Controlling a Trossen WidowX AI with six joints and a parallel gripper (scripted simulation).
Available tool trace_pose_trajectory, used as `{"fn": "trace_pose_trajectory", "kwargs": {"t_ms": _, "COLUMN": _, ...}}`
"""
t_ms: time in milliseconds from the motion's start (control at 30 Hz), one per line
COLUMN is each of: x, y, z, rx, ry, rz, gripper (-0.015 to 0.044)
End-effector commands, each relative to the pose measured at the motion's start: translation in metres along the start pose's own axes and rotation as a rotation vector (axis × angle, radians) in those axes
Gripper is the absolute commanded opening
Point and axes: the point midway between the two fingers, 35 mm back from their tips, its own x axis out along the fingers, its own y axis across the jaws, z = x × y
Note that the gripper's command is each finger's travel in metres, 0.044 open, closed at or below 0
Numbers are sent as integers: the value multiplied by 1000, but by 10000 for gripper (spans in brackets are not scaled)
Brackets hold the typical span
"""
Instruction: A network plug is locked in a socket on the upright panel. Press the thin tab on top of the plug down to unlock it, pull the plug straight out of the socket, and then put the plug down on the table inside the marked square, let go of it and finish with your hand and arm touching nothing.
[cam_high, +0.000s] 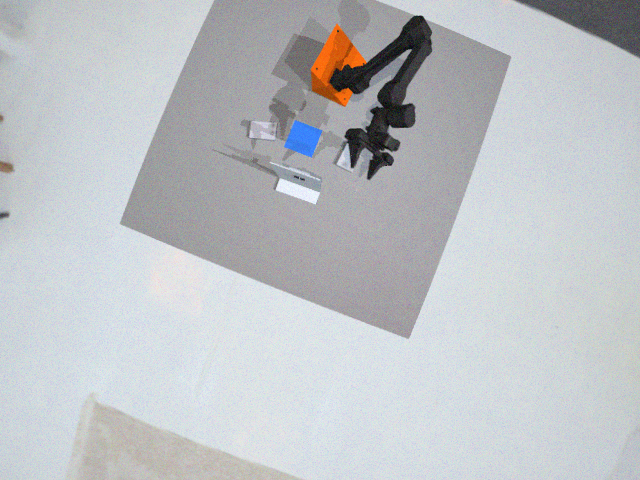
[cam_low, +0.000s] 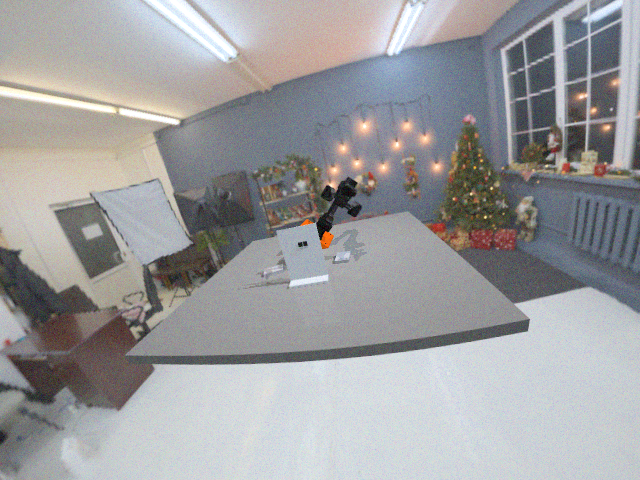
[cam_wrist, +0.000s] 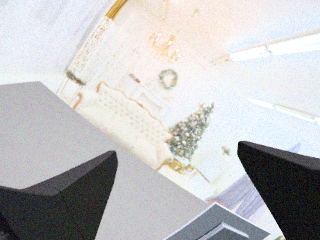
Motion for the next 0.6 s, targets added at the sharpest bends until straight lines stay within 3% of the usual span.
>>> {"fn": "trace_pose_trajectory", "kwargs": {"t_ms": 0, "x": 1, "y": 0, "z": -1, "rx": -3, "ry": 1, "rz": -1, "gripper": 374}}
{"fn": "trace_pose_trajectory", "kwargs": {"t_ms": 267, "x": 20, "y": -10, "z": -42, "rx": -137, "ry": 27, "rz": -27, "gripper": 164}}
{"fn": "trace_pose_trajectory", "kwargs": {"t_ms": 567, "x": 29, "y": -22, "z": -94, "rx": -301, "ry": 65, "rz": -55, "gripper": 156}}
